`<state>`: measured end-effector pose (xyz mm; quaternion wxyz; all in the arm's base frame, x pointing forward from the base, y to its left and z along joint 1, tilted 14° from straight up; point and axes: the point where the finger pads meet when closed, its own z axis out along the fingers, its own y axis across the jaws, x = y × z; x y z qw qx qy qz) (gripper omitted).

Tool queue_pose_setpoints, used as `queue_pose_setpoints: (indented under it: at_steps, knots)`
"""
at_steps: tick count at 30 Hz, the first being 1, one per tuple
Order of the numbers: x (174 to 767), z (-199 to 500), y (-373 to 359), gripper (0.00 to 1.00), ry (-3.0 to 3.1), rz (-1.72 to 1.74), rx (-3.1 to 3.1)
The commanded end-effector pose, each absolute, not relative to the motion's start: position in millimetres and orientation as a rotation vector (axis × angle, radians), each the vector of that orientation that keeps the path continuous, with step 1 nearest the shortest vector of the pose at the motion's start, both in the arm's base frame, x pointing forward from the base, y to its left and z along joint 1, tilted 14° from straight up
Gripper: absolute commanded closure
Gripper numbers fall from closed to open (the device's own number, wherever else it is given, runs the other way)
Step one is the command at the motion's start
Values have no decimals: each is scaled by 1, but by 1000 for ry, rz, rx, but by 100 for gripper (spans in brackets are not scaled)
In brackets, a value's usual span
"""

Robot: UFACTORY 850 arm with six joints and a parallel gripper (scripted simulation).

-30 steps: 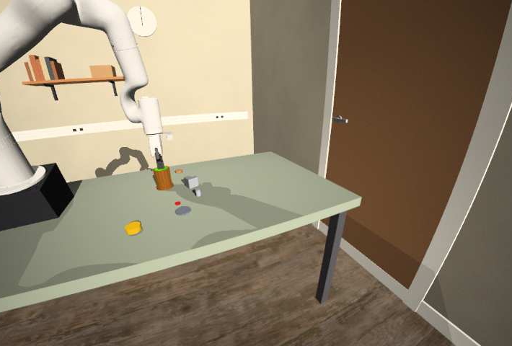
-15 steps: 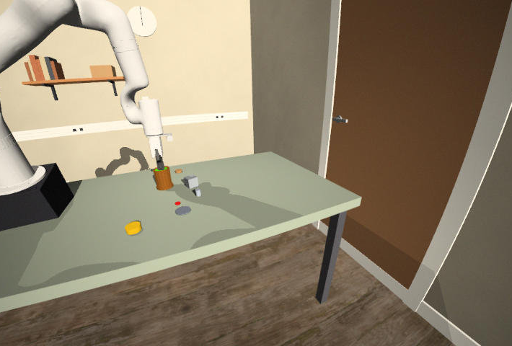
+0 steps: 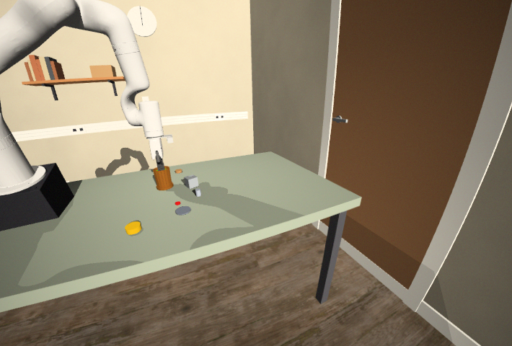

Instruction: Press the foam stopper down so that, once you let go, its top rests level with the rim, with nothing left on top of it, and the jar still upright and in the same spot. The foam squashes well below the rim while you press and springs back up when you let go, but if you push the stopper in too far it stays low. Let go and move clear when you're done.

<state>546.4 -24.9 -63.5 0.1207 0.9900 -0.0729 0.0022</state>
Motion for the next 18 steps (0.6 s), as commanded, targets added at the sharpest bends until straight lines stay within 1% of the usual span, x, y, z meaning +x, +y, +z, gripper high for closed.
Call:
queue_pose_setpoints:
  at_steps: [1,18]
  knots:
    - [547,-64,-25,100,-213,9,2892]
    - [547,-71,-27,100,-213,9,2892]
